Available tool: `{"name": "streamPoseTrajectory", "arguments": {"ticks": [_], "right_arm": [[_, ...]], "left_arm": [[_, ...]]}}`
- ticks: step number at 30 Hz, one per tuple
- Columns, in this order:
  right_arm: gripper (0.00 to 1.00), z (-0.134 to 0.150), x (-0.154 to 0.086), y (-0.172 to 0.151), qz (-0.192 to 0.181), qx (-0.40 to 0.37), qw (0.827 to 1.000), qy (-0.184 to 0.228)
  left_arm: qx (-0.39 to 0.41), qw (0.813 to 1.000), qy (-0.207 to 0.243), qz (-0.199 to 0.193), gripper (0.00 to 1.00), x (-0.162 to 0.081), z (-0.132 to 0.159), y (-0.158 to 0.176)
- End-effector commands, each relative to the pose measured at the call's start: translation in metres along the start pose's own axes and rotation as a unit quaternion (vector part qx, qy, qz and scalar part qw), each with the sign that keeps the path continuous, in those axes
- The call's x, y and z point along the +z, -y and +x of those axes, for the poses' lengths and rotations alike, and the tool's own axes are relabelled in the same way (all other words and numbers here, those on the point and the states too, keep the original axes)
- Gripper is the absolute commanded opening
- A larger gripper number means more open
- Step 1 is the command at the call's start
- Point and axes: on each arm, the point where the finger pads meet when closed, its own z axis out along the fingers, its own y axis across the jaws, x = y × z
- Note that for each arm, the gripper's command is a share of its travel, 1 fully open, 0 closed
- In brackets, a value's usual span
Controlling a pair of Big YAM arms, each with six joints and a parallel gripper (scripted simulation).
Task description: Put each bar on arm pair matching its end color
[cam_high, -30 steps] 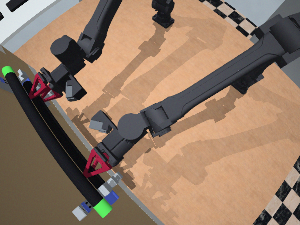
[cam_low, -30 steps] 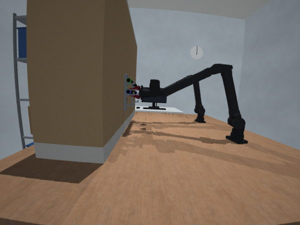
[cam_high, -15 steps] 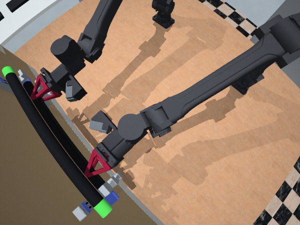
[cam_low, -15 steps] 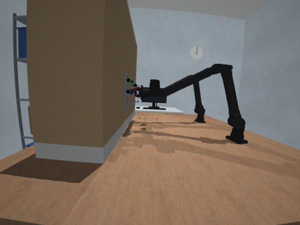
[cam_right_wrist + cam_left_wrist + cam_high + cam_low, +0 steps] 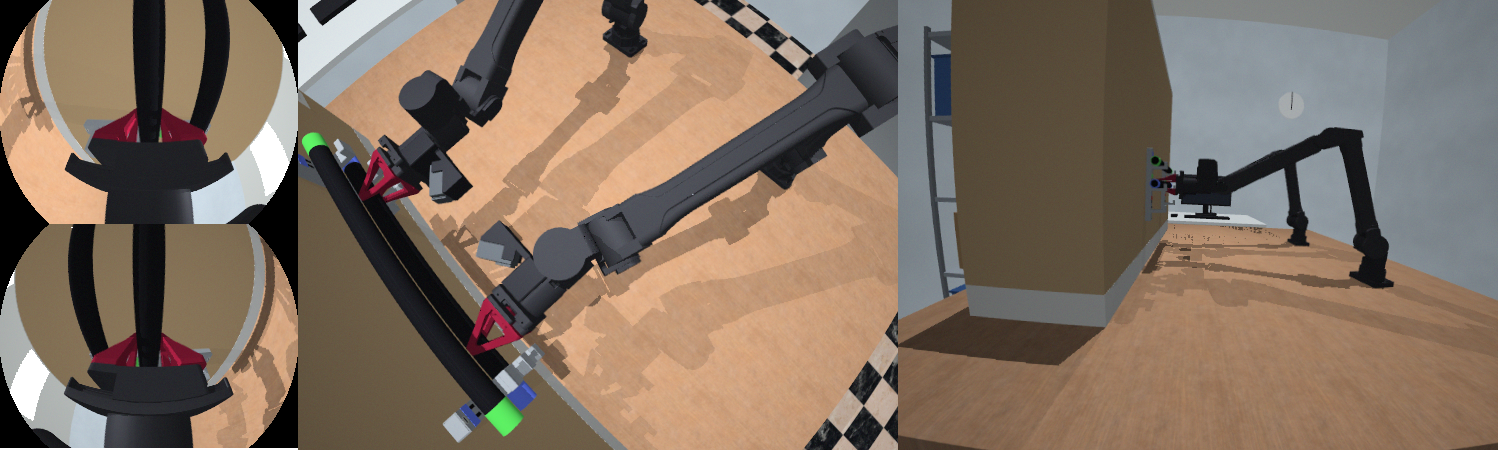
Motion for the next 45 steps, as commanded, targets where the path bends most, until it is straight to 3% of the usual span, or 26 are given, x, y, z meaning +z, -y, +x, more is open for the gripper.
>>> {"name": "streamPoseTrajectory", "arguments": {"ticks": [1, 8, 45], "right_arm": [[0.1, 0.0068, 0.0163, 0.0255, 0.022, 0.015, 1.0, -0.005], [0.0, 0.0068, 0.0163, 0.0255, 0.022, 0.015, 1.0, -0.005], [0.0, 0.0068, 0.0103, 0.0255, 0.022, 0.015, 1.0, -0.005]], "left_arm": [[-0.013, 1.0, -0.004, -0.021, 0.1, 0.0143, 0.0047, -0.0284], [-0.013, 1.0, -0.004, -0.021, 0.0, 0.0143, 0.0047, -0.0284], [-0.013, 1.0, -0.004, -0.021, 0.0, 0.0084, 0.0047, -0.0283]]}}
